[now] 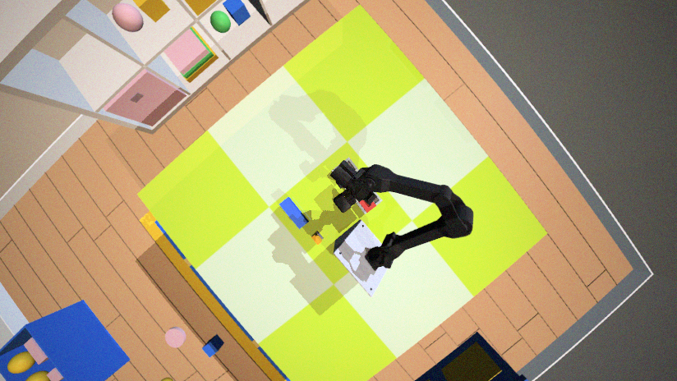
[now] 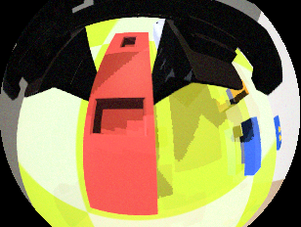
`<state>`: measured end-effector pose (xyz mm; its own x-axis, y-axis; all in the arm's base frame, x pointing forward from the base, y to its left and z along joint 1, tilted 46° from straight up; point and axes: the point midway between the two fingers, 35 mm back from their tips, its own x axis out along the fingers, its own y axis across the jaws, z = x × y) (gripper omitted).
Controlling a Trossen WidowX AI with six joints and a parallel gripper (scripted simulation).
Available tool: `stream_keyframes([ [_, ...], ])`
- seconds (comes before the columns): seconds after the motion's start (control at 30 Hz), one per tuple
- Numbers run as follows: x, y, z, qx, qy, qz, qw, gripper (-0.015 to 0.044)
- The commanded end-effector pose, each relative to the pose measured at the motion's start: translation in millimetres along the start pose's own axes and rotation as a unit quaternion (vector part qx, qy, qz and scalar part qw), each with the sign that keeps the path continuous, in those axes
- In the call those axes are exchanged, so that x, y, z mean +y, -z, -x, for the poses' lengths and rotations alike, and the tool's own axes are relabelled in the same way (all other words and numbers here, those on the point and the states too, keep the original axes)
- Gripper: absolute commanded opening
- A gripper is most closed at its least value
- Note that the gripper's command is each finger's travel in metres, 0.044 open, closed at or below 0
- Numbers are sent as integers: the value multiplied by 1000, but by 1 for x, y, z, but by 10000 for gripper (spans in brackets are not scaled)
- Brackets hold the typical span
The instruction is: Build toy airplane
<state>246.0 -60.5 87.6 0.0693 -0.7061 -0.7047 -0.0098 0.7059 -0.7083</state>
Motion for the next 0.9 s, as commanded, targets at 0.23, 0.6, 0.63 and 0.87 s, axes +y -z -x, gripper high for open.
stream_keyframes([
  [0.23, -3, 0, 1, -4, 3, 1, 1000, 195],
  [0.6, -3, 0, 1, -4, 3, 1, 1000, 195],
  [0.63, -3, 0, 1, -4, 3, 1, 1000, 195],
  [0.87, -3, 0, -5, -4, 2, 1, 1000, 195],
])
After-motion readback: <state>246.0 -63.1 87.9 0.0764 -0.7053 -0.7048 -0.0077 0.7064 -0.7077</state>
